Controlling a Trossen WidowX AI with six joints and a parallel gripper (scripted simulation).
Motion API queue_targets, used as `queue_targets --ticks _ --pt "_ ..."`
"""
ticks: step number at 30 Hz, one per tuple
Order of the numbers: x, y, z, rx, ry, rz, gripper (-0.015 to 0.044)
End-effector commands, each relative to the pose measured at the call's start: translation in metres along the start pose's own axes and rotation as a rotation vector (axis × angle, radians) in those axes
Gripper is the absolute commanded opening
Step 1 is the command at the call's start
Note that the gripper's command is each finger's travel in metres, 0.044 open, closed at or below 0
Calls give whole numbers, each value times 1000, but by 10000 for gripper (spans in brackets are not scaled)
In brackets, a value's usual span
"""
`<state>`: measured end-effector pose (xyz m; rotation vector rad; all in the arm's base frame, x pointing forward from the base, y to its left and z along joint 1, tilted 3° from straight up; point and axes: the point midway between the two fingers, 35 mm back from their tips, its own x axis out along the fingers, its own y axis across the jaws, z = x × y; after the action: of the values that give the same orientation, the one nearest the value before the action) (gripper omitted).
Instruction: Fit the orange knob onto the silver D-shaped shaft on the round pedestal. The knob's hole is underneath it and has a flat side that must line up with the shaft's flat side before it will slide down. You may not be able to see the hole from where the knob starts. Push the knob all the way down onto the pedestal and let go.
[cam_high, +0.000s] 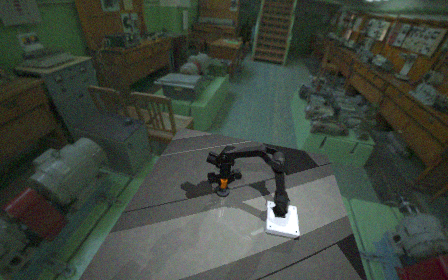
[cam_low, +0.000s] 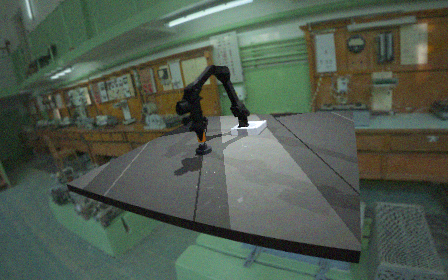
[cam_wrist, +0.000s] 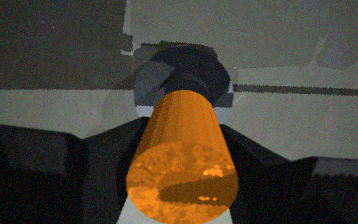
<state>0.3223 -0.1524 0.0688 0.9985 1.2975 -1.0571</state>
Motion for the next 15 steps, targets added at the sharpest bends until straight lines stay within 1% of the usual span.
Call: queue_targets --ticks 1,7,15 --pt "-4 1 1 -9 -3 2 0" --pt "-3 1 2 -199 -3 2 0" --pt "0 0 1 -209 -3 2 0"
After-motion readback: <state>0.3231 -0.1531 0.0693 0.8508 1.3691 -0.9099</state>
